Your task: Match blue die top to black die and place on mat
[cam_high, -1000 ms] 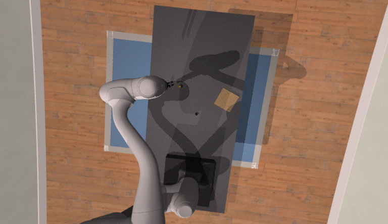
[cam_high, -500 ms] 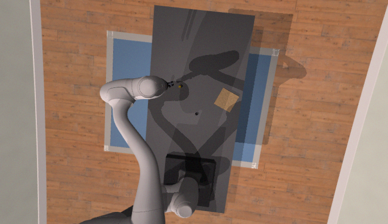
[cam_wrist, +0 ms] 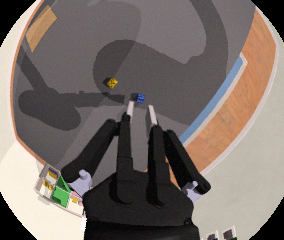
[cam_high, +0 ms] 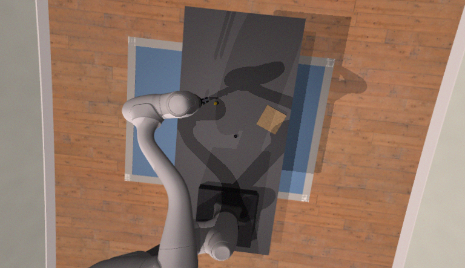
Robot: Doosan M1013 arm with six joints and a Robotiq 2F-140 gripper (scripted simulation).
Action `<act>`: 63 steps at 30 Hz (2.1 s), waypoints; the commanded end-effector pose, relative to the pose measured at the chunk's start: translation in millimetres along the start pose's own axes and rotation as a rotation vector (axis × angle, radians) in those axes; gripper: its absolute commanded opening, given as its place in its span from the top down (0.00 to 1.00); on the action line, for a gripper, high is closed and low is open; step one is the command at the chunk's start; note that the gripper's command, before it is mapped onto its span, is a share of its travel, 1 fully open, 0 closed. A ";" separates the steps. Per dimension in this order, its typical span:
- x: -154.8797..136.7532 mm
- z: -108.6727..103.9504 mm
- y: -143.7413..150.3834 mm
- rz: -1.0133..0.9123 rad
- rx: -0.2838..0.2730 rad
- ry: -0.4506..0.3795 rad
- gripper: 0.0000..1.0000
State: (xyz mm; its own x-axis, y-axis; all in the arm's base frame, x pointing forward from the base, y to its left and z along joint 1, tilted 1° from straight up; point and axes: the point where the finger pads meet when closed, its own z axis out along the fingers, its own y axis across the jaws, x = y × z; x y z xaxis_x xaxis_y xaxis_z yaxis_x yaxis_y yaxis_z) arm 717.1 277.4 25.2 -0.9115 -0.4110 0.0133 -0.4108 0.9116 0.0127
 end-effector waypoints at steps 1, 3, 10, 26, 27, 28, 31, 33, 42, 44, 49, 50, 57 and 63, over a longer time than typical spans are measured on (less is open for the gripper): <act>0.0 4.6 0.1 0.000 0.000 0.000 0.73; 0.0 7.8 0.1 0.000 0.000 0.000 0.73; 0.0 15.8 0.2 0.000 0.000 0.000 0.73; -0.1 31.9 0.3 0.000 0.000 0.000 0.73; -0.1 32.5 0.3 0.000 0.000 0.000 0.73; -0.1 33.0 0.3 0.000 0.000 0.000 0.73; -0.1 34.1 0.3 0.000 0.000 0.000 0.73; -0.1 34.5 0.3 0.000 0.000 0.000 0.73; -0.1 34.7 0.3 0.000 0.000 0.000 0.73; -0.1 34.7 0.3 0.000 0.000 0.000 0.73; -0.1 34.7 0.3 0.000 0.000 0.000 0.73; -0.1 34.7 0.3 0.000 0.000 0.000 0.73; -0.1 34.7 0.3 0.000 0.000 0.000 0.73; -0.1 34.7 0.3 0.000 0.000 0.000 0.73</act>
State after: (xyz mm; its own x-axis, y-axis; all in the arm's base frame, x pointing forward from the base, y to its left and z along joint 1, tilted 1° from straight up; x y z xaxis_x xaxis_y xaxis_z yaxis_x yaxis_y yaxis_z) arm 716.4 277.9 -9.7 -0.9115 -0.4110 0.0133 -0.4108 0.9116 0.0127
